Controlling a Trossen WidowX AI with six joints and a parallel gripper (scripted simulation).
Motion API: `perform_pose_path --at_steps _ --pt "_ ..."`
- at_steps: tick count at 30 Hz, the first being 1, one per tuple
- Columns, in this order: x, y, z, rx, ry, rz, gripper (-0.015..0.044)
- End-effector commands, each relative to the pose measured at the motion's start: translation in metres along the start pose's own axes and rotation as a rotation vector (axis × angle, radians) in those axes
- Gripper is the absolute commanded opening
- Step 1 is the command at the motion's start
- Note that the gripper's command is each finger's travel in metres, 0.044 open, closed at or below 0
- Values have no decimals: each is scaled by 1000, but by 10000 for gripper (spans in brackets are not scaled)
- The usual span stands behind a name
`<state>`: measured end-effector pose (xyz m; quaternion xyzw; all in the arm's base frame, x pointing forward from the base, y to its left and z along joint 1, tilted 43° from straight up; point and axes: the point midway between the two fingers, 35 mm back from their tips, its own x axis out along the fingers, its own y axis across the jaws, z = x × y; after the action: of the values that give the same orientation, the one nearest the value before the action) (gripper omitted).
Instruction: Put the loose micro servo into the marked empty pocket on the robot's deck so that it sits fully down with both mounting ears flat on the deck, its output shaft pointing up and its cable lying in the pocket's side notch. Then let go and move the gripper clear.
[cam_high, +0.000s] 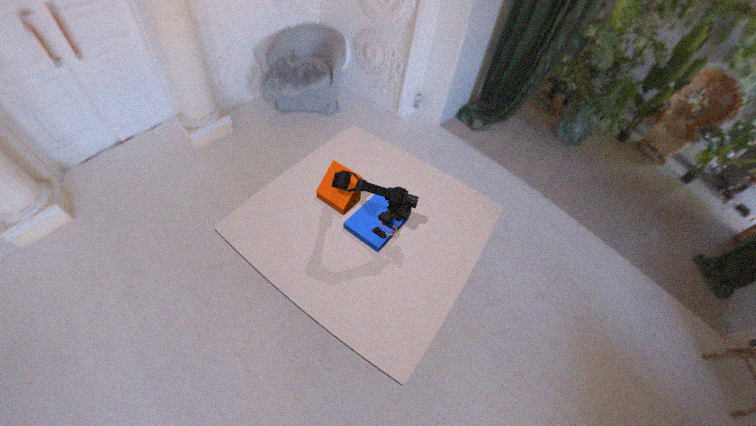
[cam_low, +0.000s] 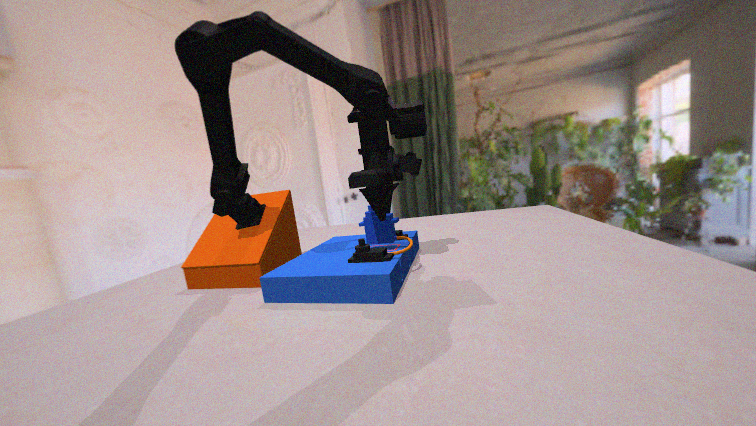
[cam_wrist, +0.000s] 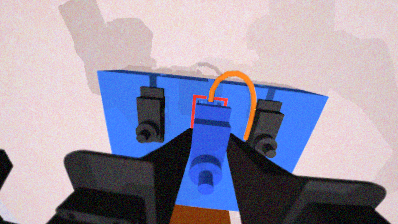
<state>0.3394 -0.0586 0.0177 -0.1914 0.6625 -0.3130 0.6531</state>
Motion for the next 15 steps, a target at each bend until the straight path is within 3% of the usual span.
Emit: perform_pose_path --at_steps 1,15 --pt "4 0 -1 -8 0 -7 0" --pt "7 0 -1 -8 0 -7 0"
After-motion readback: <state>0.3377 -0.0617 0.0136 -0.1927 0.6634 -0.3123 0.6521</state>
